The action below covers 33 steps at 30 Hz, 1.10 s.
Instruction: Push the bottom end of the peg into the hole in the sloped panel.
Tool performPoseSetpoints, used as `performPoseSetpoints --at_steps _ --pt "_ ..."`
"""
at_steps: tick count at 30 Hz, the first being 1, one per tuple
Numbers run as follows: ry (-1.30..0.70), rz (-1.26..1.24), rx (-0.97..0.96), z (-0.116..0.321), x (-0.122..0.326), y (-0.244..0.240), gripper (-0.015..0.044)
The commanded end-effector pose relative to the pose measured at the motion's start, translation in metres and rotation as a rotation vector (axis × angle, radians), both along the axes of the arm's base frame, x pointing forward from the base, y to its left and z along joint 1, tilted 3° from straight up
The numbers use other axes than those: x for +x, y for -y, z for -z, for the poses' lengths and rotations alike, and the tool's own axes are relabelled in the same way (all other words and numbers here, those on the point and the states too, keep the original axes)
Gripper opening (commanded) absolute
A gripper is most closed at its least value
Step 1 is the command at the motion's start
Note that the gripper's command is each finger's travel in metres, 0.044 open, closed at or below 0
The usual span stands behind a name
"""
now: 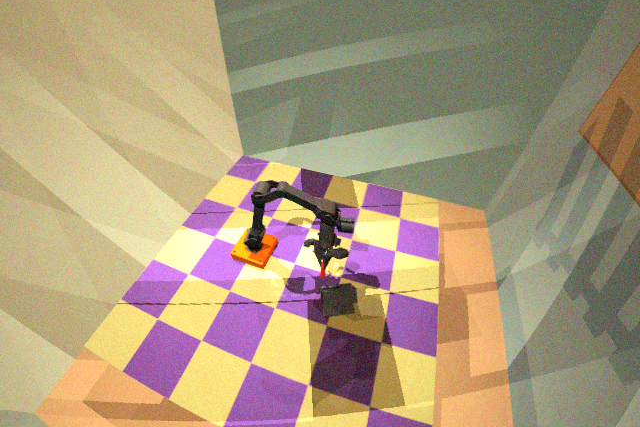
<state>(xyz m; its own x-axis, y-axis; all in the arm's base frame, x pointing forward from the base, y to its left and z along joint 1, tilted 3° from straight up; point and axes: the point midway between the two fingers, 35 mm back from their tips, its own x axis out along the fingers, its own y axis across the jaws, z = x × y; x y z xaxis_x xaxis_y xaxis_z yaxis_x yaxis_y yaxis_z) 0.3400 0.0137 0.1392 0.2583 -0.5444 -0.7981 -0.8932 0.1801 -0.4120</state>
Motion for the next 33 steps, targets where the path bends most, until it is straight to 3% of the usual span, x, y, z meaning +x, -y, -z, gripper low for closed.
performPoseSetpoints --at_steps 1,33 --pt "-0.013 -0.04 -0.028 0.0 0.002 -0.003 0.0" --pt "-0.14 -0.389 -0.256 -0.01 0.007 -0.034 0.0"
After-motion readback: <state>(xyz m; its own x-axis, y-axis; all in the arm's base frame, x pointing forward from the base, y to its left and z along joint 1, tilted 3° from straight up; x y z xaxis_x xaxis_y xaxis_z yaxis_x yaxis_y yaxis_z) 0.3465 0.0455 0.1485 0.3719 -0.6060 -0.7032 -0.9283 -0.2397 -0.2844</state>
